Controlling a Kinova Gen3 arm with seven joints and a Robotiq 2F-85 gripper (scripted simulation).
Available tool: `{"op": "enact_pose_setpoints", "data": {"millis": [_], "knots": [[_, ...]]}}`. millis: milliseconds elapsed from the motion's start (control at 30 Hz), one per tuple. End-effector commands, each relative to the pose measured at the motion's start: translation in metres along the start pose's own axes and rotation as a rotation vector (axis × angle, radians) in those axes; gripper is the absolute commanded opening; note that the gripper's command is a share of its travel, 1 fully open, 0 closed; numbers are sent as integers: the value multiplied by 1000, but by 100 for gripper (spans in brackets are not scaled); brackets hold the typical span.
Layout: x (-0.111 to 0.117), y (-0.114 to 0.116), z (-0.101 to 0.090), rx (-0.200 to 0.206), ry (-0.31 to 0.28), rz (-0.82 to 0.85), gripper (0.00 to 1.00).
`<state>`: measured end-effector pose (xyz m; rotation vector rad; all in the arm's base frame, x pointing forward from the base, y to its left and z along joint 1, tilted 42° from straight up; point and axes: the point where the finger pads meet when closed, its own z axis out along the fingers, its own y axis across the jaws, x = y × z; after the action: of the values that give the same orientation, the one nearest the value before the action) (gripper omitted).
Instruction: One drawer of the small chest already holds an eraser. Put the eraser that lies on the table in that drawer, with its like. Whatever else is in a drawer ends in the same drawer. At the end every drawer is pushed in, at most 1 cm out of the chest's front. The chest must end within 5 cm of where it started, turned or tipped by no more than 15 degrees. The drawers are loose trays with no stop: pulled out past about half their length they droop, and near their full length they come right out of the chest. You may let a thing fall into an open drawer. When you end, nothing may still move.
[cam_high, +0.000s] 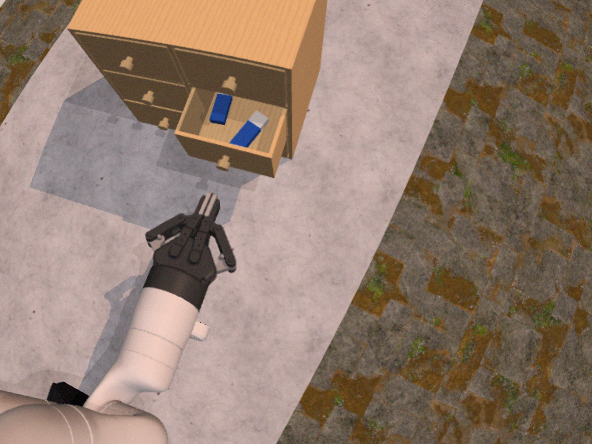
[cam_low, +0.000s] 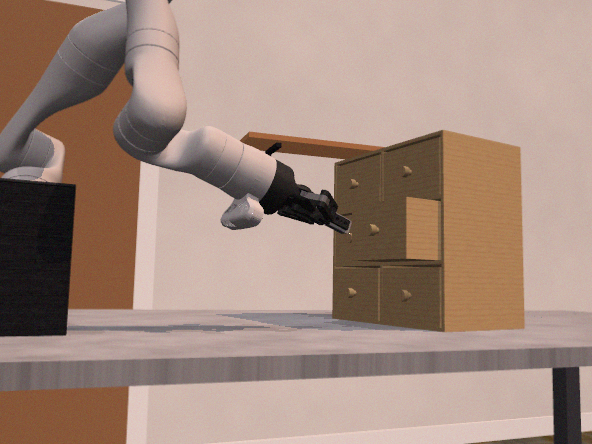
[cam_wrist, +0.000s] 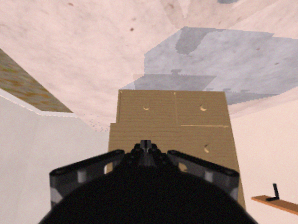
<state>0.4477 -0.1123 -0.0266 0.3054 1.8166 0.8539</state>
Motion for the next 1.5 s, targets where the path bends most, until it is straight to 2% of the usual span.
{"op": "enact_pose_setpoints", "data": {"millis": [0,667,1467], "knots": [[-2,0,1,4,-1,-8,0],[-3,0,4,4,-1,-8,0],[-9,0,19,5,-1,-23,0]]}}
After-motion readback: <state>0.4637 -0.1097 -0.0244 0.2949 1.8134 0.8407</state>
